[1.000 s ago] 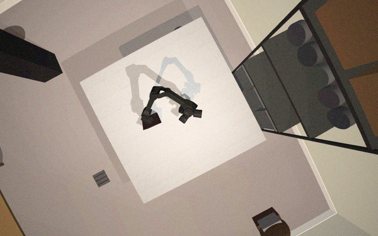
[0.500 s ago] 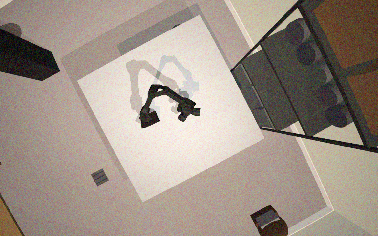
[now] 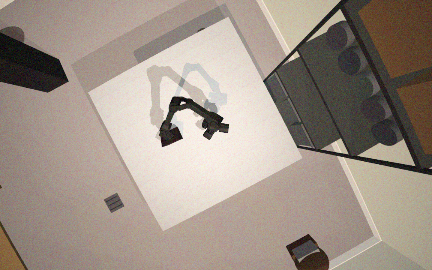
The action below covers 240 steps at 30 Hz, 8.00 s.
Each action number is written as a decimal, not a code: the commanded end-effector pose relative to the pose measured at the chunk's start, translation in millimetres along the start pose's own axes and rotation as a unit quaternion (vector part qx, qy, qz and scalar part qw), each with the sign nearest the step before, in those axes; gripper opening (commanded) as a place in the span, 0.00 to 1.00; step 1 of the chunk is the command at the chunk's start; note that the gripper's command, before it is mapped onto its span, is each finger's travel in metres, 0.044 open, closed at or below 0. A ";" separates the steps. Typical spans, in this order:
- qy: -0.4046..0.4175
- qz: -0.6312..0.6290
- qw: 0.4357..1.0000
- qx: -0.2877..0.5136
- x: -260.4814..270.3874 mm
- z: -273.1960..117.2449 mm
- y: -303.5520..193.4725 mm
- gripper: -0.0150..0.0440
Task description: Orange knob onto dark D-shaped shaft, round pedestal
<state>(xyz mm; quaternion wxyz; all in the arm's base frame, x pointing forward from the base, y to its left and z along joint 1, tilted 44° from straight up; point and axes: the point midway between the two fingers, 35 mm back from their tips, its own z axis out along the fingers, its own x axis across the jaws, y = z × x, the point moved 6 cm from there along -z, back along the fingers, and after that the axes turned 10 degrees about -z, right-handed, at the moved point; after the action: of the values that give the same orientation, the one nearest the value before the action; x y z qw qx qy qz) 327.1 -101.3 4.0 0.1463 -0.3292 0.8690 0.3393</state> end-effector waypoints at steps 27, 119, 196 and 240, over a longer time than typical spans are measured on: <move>-0.001 -0.104 0.995 0.002 -0.1 0.5 -1.1 0.25; -0.003 0.914 0.407 0.000 -0.8 1.6 -0.7 0.25; -0.003 0.978 0.208 0.000 -0.9 2.0 -1.5 0.25; -0.003 0.995 0.104 -0.001 -0.8 2.0 -0.7 0.25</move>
<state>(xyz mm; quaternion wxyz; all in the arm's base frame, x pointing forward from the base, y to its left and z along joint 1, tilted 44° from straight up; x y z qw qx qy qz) 328.7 -100.7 2.8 -0.3195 0.8299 0.4194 0.1825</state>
